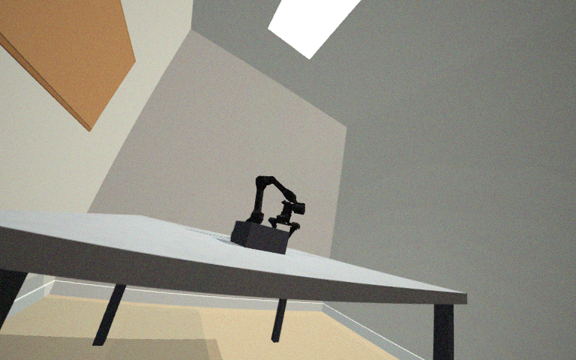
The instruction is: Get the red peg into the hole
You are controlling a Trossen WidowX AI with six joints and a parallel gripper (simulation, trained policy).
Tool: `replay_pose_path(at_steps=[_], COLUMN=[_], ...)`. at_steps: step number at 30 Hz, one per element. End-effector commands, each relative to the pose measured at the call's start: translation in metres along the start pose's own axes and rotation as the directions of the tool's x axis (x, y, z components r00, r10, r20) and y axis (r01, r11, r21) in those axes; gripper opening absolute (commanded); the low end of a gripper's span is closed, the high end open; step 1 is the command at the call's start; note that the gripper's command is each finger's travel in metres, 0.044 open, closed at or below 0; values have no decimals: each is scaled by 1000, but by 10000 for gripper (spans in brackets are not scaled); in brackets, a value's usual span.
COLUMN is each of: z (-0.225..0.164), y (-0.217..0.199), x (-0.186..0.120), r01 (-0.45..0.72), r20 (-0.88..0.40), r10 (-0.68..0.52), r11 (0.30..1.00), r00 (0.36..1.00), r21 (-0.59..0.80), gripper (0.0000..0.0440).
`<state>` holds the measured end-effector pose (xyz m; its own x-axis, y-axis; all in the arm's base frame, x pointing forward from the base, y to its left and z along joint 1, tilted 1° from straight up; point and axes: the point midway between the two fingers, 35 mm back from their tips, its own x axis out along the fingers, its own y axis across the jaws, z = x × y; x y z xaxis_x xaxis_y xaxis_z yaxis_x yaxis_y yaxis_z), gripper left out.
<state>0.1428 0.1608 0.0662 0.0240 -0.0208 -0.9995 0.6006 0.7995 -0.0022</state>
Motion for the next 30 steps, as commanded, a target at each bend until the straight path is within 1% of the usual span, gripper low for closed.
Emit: replay_pose_path(at_steps=[1,6,8,9,15,21,23,26,30], z=[1,2,3,3,3,3,4,4,11], y=[-2,-1,-1,-2,-6,-8,-9,-10,-2], x=[18,38,44,47,64,69,70,72,58], r01=[19,14,17,21,55,93,108,132,111], r20=[14,30,33,33,26,19,19,21,57], r10=[-19,-14,-18,-21,-55,-93,-108,-133,-112], r11=[1000,1000,1000,1000,998,996,994,991,994], r00=[1000,999,999,999,998,995,994,991,992], r21=[9,6,2,0,-1,12,16,22,15], gripper=[440,439,424,406,249,93,48,2,0])
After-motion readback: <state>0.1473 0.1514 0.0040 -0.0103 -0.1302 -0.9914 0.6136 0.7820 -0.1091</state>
